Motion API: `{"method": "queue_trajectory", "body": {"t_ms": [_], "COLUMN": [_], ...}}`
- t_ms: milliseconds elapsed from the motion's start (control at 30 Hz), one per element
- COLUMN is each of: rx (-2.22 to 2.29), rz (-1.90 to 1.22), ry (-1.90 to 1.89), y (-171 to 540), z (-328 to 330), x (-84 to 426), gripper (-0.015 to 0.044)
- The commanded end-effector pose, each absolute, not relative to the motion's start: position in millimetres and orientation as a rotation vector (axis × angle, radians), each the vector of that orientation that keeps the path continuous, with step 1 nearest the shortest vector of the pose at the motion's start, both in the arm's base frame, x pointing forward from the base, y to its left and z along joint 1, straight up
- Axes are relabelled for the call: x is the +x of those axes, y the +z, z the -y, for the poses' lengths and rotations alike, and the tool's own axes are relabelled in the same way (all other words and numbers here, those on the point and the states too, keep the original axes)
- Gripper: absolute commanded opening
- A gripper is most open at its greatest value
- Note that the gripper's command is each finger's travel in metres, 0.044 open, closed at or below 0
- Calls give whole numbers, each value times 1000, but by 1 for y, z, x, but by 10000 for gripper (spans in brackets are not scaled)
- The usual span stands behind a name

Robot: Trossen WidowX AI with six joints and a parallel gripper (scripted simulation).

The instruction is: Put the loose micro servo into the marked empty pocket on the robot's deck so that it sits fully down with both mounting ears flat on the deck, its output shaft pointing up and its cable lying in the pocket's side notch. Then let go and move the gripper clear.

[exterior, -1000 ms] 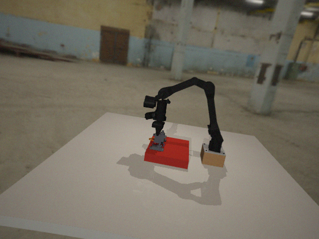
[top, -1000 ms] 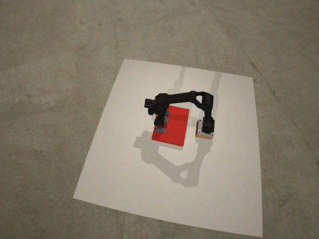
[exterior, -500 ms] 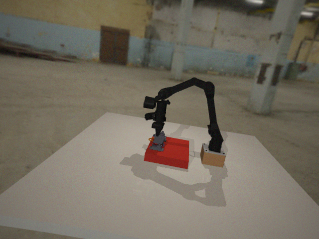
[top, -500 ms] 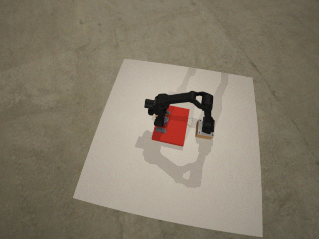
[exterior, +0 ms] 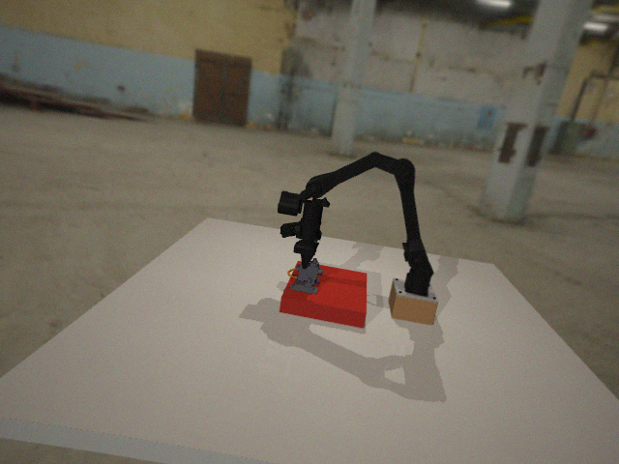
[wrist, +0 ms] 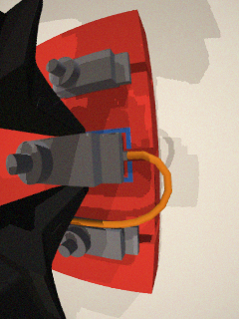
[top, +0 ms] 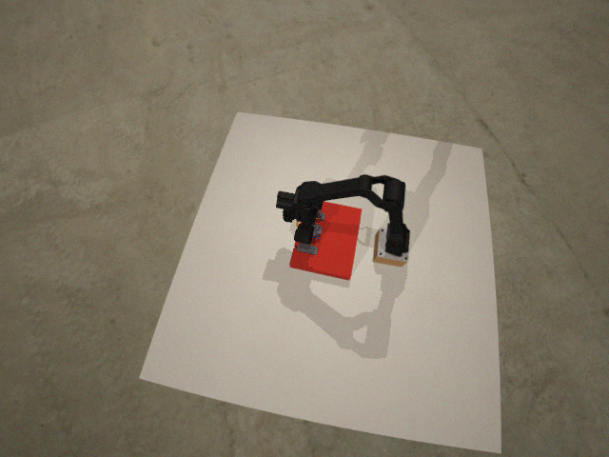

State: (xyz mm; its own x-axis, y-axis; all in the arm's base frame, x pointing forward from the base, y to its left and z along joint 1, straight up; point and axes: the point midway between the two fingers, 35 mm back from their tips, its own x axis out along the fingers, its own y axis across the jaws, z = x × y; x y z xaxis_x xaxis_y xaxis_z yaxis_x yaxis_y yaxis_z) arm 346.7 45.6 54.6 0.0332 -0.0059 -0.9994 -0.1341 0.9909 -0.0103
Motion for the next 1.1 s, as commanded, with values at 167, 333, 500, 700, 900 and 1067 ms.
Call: {"method": "queue_trajectory", "body": {"t_ms": [167, 333, 500, 700, 900, 1067], "rx": [-112, -112, -112, -112, -112, -112], "rz": [-1535, -1535, -1535, -1535, -1535, -1535], "ry": [102, 102, 102, 102, 102, 102], "y": [47, 42, 38, 33, 27, 23], "z": [-46, -46, -46, -46, -46, -46], "x": [347, 347, 348, 348, 348, 348], "gripper": [0, 0, 0, 0, 0, 0]}}
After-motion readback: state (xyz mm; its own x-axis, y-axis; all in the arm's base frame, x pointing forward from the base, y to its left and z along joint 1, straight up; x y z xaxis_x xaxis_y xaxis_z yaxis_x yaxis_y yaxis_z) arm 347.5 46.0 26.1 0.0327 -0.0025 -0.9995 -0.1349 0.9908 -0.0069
